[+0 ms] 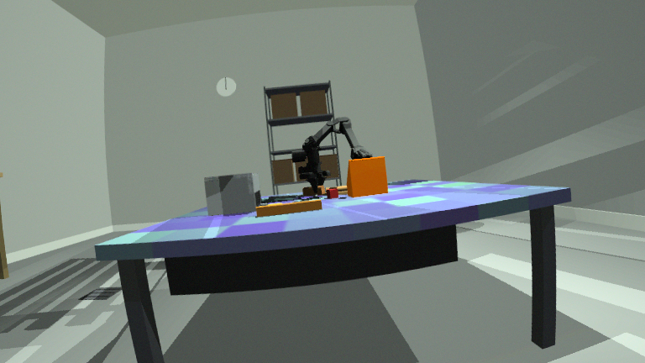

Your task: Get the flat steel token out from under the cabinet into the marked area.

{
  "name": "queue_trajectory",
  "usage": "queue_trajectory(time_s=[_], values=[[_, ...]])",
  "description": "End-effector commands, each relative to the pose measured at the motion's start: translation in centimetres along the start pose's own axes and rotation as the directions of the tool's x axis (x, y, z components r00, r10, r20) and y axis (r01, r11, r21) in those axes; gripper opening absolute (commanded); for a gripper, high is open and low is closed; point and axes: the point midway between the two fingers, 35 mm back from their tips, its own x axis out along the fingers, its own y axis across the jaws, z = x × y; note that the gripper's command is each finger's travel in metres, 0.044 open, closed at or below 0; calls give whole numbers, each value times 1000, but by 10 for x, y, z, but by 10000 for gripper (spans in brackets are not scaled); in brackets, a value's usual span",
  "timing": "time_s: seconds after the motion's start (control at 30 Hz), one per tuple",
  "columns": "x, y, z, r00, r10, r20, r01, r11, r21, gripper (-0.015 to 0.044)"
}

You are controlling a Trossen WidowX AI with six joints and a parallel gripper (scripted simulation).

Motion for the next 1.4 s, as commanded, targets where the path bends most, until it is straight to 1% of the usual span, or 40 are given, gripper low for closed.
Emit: queue_trajectory(time_s=[0.0,1.37], values=[[-3,-4,5,1000,-2,17,2,1000,-2,0],[-4,-50,32,1000,-3,19,3,1000,-1,0]])
